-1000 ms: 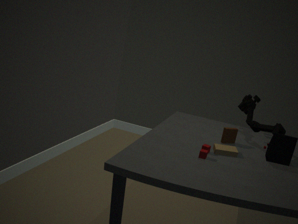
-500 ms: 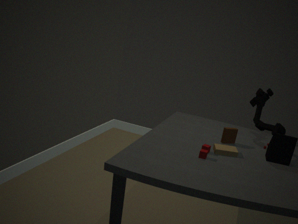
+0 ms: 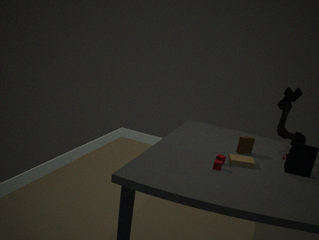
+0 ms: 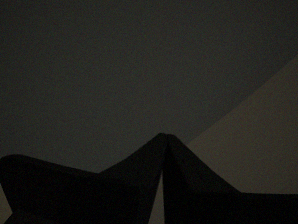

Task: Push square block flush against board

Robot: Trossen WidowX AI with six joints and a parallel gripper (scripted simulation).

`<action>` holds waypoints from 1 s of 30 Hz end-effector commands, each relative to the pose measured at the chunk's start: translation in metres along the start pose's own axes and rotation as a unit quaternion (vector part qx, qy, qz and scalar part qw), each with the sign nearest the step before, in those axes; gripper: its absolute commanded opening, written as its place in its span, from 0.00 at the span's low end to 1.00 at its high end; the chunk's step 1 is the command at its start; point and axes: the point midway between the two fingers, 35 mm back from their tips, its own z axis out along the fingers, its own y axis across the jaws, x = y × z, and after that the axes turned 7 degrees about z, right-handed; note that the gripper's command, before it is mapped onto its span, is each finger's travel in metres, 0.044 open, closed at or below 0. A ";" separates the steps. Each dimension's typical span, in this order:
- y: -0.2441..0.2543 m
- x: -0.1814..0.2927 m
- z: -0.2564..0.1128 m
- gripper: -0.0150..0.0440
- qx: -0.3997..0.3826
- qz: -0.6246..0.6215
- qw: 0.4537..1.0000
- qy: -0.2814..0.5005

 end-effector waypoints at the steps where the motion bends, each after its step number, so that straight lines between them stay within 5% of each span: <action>1: -0.021 -0.010 0.002 0.25 0.025 0.021 0.999 -0.038; 15: -0.152 -0.049 0.001 0.25 0.191 0.026 0.971 -0.143; 30: -0.266 -0.095 -0.055 0.25 0.357 0.007 0.899 -0.255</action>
